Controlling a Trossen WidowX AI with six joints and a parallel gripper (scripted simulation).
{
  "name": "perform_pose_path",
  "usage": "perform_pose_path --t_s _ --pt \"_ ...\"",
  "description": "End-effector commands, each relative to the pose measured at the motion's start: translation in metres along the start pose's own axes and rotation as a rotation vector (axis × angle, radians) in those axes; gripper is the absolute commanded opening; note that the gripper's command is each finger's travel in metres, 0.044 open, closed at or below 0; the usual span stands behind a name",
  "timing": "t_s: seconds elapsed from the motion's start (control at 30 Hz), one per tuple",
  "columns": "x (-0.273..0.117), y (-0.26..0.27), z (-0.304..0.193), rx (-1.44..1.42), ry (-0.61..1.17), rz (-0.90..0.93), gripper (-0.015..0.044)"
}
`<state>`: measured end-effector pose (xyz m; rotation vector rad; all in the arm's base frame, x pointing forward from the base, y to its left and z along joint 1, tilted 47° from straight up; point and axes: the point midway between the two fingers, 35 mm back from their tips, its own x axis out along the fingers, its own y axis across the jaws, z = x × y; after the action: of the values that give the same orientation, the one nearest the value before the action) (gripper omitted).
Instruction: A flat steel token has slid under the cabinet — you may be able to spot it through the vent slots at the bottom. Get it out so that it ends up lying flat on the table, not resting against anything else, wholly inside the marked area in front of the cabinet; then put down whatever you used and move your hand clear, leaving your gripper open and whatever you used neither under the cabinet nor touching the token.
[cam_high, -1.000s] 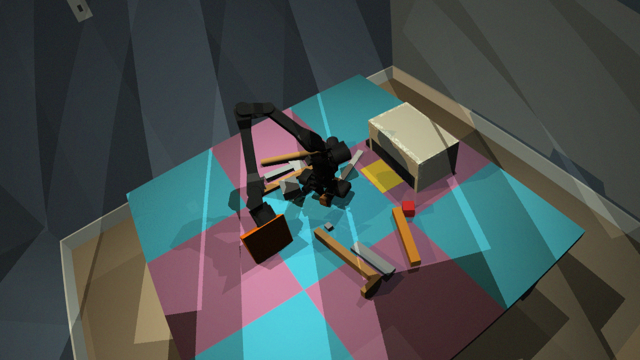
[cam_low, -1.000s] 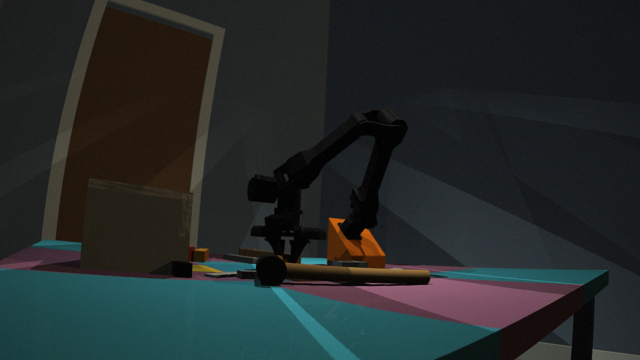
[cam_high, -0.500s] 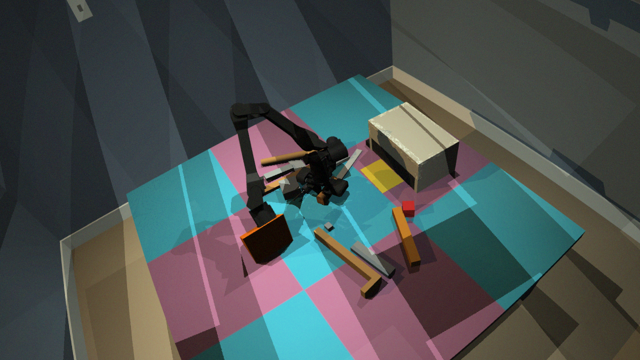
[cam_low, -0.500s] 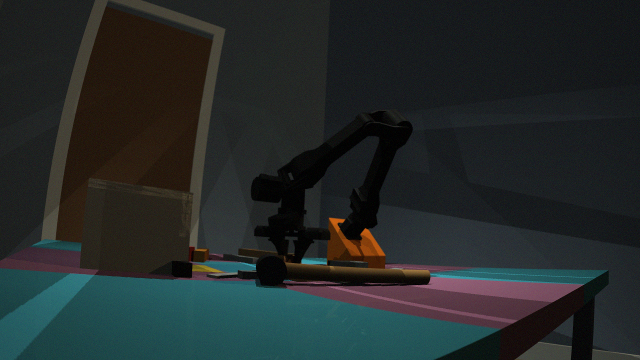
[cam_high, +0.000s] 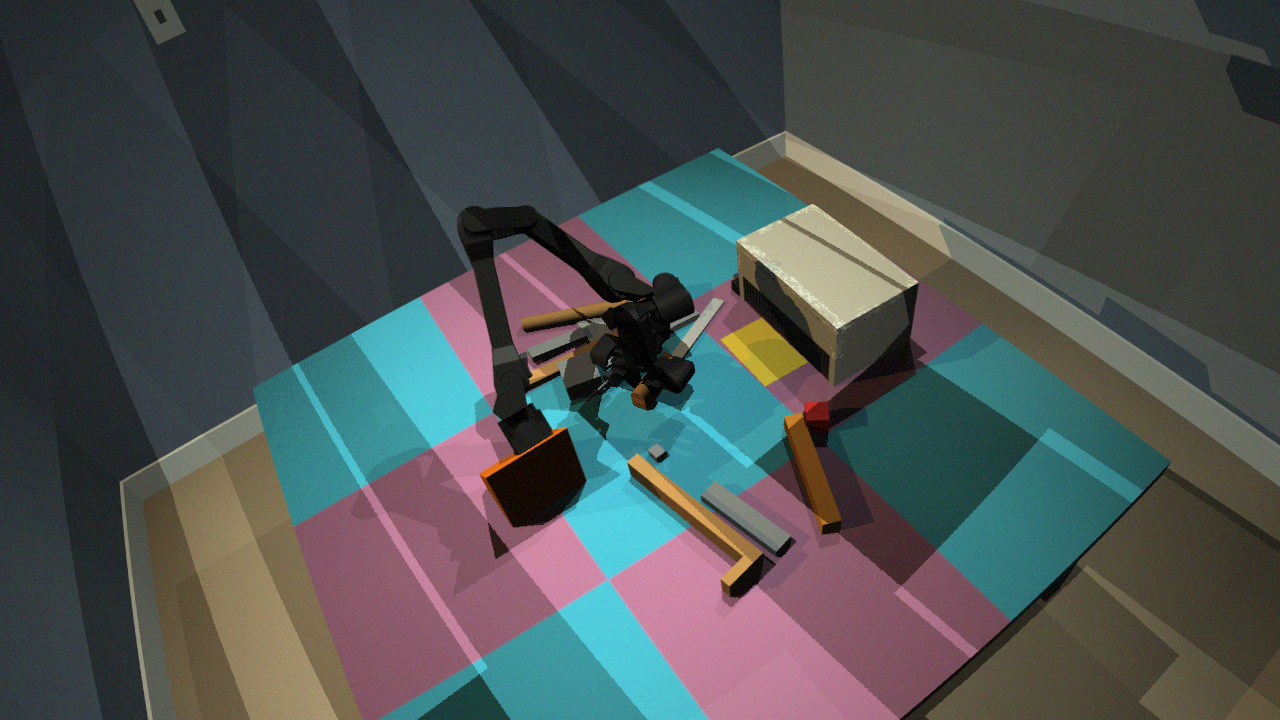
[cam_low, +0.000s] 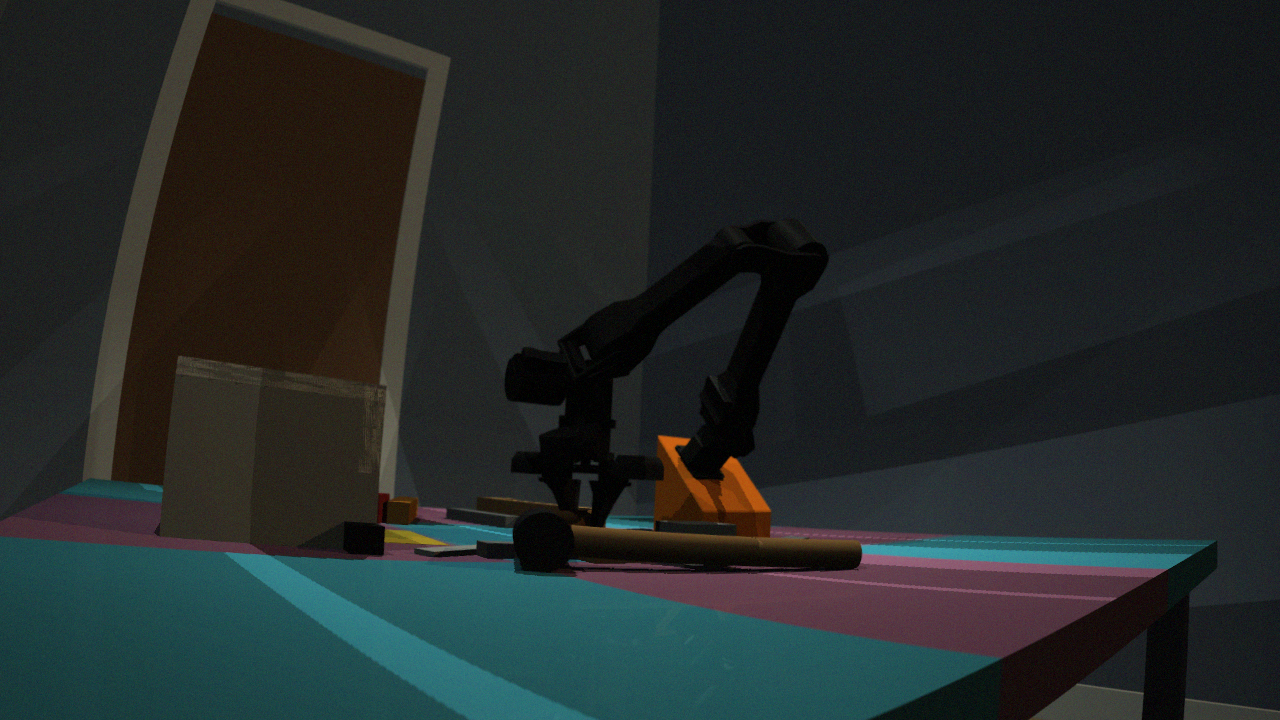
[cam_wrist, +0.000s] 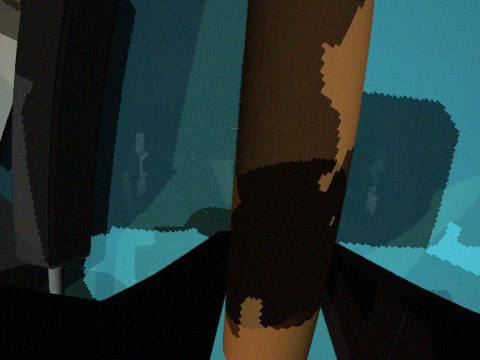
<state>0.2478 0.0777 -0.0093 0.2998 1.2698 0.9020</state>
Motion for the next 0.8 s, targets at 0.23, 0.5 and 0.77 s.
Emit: perform_pose_path --t_s 0.23,0.5,0.77 --pt "-0.0007 0.0048 0.0012 -0.020 -0.008 0.003 0.0000" --pt "-0.0006 0.0081 0.0003 -0.020 -0.007 0.003 0.0000" --pt "-0.0006 0.0108 -0.0005 -0.020 -0.007 0.003 0.0000"
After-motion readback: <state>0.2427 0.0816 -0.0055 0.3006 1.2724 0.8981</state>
